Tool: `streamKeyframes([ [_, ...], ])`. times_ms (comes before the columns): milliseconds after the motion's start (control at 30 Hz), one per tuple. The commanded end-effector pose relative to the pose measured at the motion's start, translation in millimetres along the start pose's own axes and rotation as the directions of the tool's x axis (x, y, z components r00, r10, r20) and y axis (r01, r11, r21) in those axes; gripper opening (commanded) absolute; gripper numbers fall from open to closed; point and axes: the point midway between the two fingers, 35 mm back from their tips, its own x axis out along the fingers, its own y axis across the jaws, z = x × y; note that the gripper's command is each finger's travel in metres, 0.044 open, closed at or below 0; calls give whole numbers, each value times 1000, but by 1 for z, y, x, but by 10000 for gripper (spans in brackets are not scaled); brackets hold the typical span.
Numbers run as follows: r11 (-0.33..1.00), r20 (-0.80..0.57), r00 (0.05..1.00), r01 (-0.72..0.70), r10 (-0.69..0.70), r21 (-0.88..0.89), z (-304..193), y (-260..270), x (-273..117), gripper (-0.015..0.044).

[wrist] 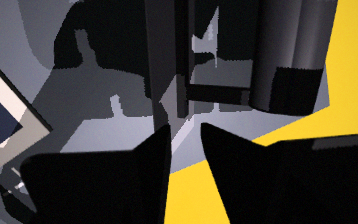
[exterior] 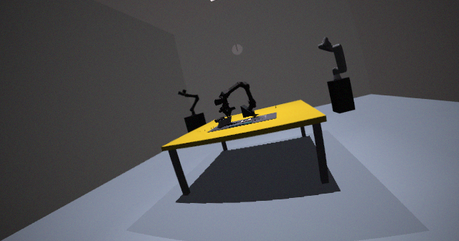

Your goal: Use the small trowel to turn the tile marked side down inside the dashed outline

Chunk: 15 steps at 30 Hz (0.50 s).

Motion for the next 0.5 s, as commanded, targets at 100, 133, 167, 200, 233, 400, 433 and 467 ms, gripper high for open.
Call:
streamKeyframes([
  [100,1000,5,1000,-5,5,2,0,17,-1,100],
  [133,1000,4,1000,-5,5,2,0,19,-1,100],
  [167,1000,4,1000,-5,5,2,0,21,-1,100],
  [200,1000,4,1000,-5,5,2,0,24,-1,100],
  [233,1000,4,1000,-5,5,2,0,26,-1,100],
  [400,1000,-2,1000,0,0,-3,0,21,0,100],
  [433,1000,-1,1000,0,0,-3,0,20,0,100],
  [467,1000,-1,1000,0,0,-3,0,20,0,100],
])
